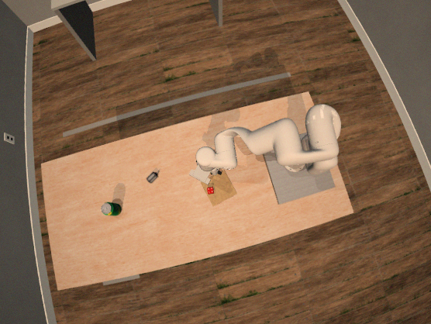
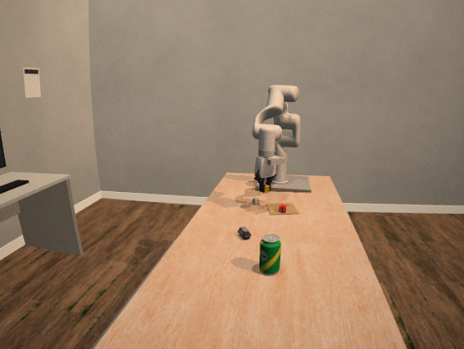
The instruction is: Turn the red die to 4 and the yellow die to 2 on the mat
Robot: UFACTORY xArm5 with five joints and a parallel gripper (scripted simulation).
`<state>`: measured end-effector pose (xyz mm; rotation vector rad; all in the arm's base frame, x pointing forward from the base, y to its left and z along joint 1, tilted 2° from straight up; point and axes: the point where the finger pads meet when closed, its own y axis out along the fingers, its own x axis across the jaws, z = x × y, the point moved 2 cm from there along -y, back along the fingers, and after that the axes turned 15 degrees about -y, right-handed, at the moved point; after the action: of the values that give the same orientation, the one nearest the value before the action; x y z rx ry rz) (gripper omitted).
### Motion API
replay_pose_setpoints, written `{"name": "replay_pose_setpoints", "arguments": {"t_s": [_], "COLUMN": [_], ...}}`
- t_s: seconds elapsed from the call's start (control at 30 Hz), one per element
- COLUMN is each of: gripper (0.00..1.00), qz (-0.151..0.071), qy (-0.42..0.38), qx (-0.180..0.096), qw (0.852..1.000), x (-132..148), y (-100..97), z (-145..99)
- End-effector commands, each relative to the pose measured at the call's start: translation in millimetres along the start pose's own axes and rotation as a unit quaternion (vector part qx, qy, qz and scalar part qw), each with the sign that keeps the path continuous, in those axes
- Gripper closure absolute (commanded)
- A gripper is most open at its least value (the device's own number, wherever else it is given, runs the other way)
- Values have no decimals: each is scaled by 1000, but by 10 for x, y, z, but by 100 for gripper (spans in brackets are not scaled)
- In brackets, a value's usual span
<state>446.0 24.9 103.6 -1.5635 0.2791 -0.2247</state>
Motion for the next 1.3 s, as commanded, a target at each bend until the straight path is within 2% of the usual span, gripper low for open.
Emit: {"name": "replay_pose_setpoints", "arguments": {"t_s": [0.0,0.33,0.4,0.5,0.53,0.57,0.67,0.7,0.73,0.8,0.97,1.03,1.07,1.1,1.13,1.17,1.2,1.27], "gripper": [73,73,73,73,73,73,73,73,73,73,73,73,73,73,73,73,73,73], "qz": [-3,-4,-4,-4,-4,-4,-4,-4,-5,-5,-5,-5,-5,-5,-5,-5,-5,-5], "qy": [-87,-224,-267,-274,-322,-324,-370,-372,-399,-420,-495,-495,-512,-545,-555,-555,-577,-597], "qx": [0,-1,-1,-1,-1,-1,-2,-2,-2,-2,-3,-3,-3,-4,-4,-4,-4,-4], "qw": [996,974,964,962,947,946,929,928,917,907,869,869,859,838,832,832,817,802], "x": [-39,-136,-169,-175,-214,-215,-255,-257,-281,-301,-375,-375,-392,-428,-439,-439,-464,-487], "y": [-12,-8,-7,-7,-5,-5,-3,-3,-2,-1,2,2,2,4,4,4,5,6], "z": [136,351,418,429,504,506,580,584,627,660,783,783,810,866,882,883,919,954]}}
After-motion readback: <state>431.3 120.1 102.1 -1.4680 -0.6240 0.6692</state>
